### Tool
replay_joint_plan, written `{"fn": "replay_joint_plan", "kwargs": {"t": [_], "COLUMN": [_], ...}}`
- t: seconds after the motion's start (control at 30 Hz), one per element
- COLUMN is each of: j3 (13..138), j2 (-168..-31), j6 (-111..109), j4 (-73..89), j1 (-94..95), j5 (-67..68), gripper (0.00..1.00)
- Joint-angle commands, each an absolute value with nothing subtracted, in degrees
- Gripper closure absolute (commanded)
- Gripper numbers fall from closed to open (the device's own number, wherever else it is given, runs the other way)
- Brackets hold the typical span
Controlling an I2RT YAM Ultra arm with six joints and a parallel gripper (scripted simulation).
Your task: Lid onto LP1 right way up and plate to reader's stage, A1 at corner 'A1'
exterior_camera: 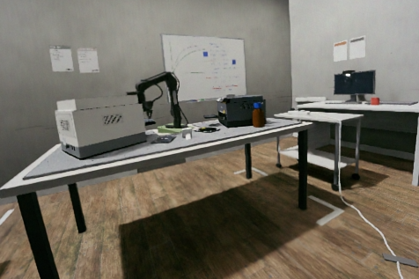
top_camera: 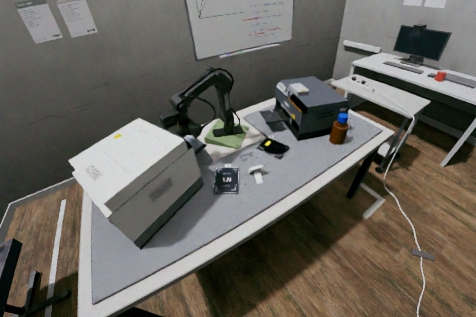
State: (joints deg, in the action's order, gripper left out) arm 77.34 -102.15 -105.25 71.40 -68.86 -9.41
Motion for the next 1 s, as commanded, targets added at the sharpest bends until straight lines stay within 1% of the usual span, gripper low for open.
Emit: {"fn": "replay_joint_plan", "kwargs": {"t": [0.0, 0.97], "j3": [77.59, 76.05], "j2": [-101.35, -100.19], "j6": [-104.93, -104.41], "j4": [71.39, 70.22], "j1": [-68.84, -68.52], "j5": [-9.78, -10.29], "gripper": [0.14, 0.14]}}
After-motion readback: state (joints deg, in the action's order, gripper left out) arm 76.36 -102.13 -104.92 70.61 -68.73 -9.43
